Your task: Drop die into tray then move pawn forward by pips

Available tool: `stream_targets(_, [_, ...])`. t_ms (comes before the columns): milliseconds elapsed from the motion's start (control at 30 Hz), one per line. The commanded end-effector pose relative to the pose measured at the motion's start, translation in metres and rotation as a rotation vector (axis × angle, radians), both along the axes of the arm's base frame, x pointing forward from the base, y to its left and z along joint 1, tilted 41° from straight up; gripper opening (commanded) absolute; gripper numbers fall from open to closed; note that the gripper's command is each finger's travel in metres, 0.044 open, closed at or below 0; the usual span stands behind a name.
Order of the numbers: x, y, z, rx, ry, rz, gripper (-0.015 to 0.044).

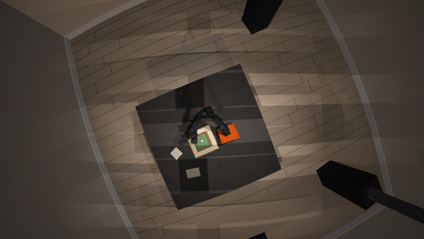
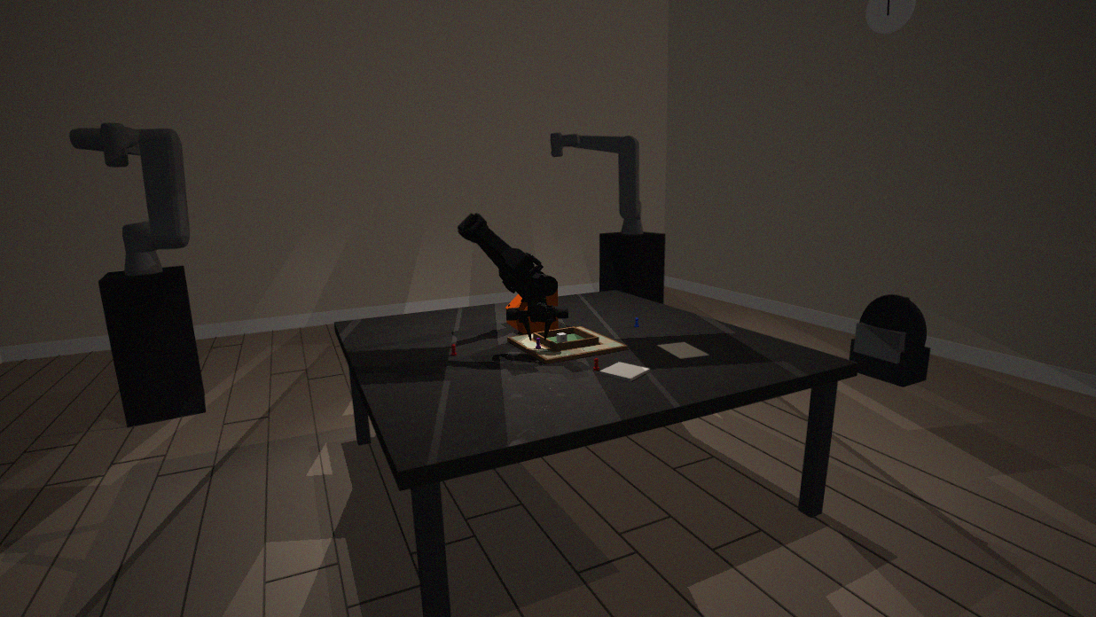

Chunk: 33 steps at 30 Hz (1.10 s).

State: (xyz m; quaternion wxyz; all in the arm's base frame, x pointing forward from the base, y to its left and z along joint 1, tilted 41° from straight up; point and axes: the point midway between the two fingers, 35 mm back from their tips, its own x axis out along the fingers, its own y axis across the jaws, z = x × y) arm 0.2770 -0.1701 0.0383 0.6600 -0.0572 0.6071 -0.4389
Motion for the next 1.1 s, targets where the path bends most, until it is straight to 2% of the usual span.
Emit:
stream_targets(0, [-0.004, -0.003, -0.008, 0.001, 0.02, 0.002, 0.02])
stream_targets(233, [-0.006, -0.009, -0.015, 0.0, 0.019, 0.002, 0.02])
stream_targets(433, [-0.006, -0.009, -0.015, 0.0, 0.019, 0.002, 0.0043])
stream_targets(633, [-0.006, -0.009, -0.015, 0.0, 0.019, 0.002, 0.0003])
stream_targets(767, [-0.005, -0.007, -0.012, 0.001, 0.018, 0.002, 0.0])
stream_targets(1067, [0.01, 0.031, 0.03, 0.011, 0.016, 0.003, 0.0])
